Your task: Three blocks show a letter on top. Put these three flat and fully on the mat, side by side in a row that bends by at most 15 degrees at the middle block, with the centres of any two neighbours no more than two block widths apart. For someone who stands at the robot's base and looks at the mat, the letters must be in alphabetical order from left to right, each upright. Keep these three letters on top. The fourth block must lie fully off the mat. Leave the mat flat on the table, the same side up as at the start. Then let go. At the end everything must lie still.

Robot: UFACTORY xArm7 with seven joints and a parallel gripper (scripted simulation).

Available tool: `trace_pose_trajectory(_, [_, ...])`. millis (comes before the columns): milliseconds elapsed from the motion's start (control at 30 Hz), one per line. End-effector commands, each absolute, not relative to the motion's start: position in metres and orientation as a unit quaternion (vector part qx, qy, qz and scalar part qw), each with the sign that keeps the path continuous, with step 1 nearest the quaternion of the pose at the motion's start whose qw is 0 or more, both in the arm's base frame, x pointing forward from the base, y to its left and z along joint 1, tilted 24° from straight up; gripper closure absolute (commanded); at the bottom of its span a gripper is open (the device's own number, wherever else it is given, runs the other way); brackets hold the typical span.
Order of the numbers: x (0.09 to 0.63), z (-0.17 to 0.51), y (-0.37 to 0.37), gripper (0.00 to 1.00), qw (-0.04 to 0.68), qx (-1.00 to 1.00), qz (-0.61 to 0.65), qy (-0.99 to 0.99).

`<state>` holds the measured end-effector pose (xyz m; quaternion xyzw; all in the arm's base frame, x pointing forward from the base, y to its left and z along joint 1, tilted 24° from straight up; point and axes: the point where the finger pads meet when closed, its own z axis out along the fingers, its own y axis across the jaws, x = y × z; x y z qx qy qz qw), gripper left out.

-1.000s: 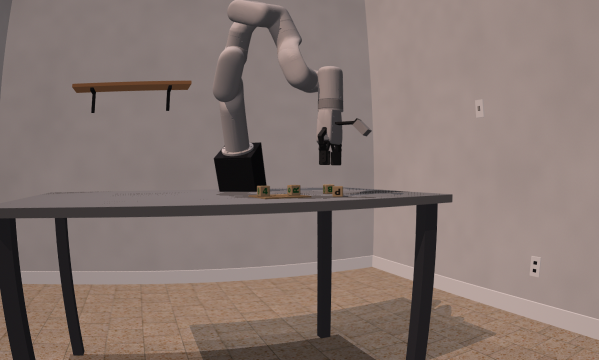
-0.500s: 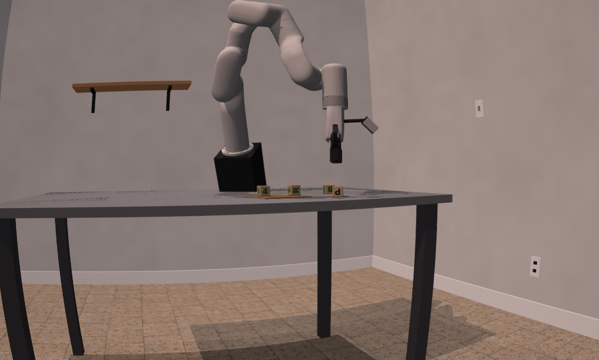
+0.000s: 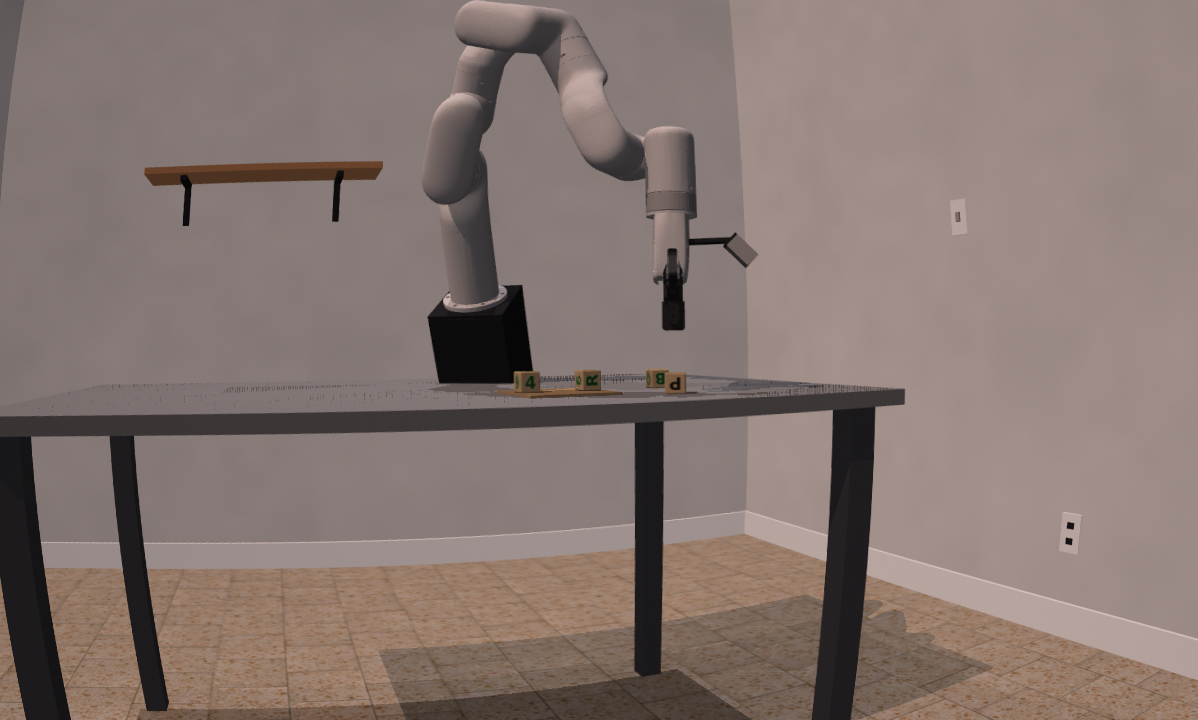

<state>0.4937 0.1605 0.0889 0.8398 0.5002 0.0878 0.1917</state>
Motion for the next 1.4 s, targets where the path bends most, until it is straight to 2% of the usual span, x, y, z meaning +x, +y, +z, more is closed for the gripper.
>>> trace_pose_trajectory(0, [0.4944, 0.0903, 0.1618, 0.31, 0.191, 0.839, 0.09, 0.501])
trace_pose_trajectory(1367, [0.4982, 0.0805, 0.1594, 0.31, 0.191, 0.839, 0.09, 0.501])
